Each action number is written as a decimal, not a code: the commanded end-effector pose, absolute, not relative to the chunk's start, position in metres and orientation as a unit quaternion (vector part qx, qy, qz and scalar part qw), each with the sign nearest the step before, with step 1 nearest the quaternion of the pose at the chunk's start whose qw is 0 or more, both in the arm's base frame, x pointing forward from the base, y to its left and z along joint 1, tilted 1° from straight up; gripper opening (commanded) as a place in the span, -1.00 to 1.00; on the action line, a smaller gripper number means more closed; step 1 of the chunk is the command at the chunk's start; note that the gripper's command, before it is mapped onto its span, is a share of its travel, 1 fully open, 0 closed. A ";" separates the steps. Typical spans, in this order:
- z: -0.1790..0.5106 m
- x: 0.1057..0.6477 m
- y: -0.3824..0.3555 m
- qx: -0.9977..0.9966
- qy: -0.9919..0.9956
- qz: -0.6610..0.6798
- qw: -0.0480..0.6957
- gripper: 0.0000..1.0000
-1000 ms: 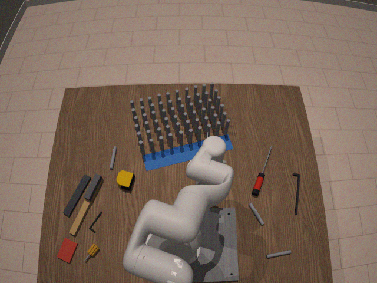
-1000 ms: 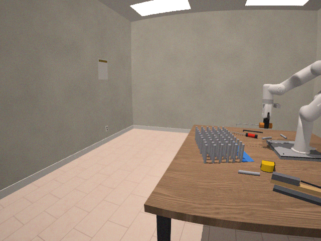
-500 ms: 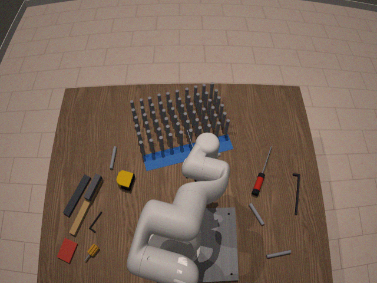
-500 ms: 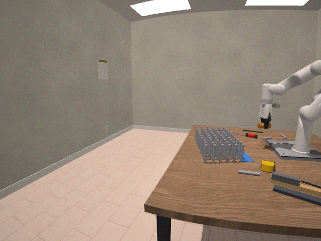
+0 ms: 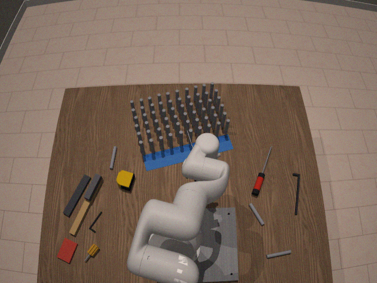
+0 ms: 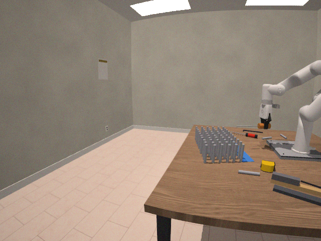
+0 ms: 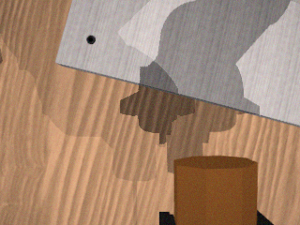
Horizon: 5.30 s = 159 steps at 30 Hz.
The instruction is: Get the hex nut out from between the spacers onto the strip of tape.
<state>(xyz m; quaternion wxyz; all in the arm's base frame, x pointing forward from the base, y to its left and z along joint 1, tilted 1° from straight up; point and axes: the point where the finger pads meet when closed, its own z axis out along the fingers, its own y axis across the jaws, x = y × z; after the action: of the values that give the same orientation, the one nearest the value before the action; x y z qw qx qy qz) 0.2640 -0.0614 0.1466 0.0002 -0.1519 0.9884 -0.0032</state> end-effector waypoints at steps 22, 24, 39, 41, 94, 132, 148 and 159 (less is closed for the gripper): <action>0.084 0.267 -0.063 -0.152 0.988 -0.005 0.002 -1.00; 0.081 0.267 -0.063 -0.152 0.988 -0.005 0.002 -1.00; 0.045 0.268 -0.064 -0.152 0.988 -0.005 0.002 -1.00; 0.044 0.268 -0.064 -0.152 0.988 -0.005 0.002 -1.00; 0.008 0.269 -0.064 -0.152 0.988 -0.005 0.001 -1.00; 0.009 0.349 -0.039 -0.152 0.988 -0.005 0.001 -1.00; 0.009 0.390 -0.026 -0.152 0.988 -0.005 0.001 -1.00; 0.009 0.403 -0.022 -0.152 0.988 -0.005 0.001 -1.00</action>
<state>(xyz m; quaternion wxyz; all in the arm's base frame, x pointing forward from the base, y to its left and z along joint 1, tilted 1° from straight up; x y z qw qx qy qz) 0.3995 -0.0221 0.0079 -0.0004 -0.1518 0.9884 -0.0042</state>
